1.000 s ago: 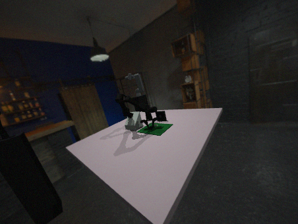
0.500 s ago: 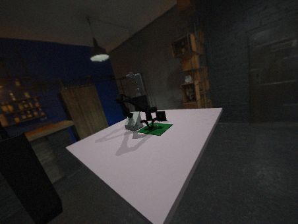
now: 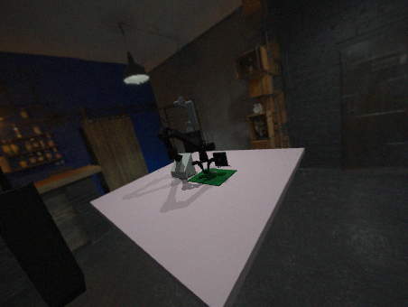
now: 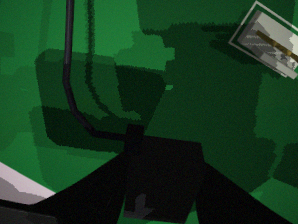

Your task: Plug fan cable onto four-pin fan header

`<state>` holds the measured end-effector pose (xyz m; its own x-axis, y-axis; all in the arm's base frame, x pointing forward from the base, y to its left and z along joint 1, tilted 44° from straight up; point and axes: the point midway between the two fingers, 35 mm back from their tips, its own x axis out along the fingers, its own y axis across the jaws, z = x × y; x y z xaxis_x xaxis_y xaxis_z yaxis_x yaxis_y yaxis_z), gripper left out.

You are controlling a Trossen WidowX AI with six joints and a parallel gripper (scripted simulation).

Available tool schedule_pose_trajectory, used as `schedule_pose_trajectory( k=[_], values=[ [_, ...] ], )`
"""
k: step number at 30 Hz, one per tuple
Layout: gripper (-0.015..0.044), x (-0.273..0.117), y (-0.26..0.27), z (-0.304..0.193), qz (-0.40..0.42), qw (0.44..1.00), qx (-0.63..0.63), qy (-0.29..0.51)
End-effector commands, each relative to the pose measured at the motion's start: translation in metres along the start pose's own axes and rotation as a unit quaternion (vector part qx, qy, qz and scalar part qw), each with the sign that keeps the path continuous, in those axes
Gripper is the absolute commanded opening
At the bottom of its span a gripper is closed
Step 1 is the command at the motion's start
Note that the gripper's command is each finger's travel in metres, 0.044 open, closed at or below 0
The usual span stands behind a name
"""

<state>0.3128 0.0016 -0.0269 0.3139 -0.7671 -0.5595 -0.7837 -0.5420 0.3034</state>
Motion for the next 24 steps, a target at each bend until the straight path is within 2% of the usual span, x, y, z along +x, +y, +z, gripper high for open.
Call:
schedule_pose_trajectory(
  k=[1, 24],
  values=[
    [0.0, -0.01, -0.002, -0.004, -0.003, 1.0, 0.005, -0.002],
    [0.0, -0.076, 0.005, -0.02, 0.001, 1.0, 0.002, 0.003]
  ],
)
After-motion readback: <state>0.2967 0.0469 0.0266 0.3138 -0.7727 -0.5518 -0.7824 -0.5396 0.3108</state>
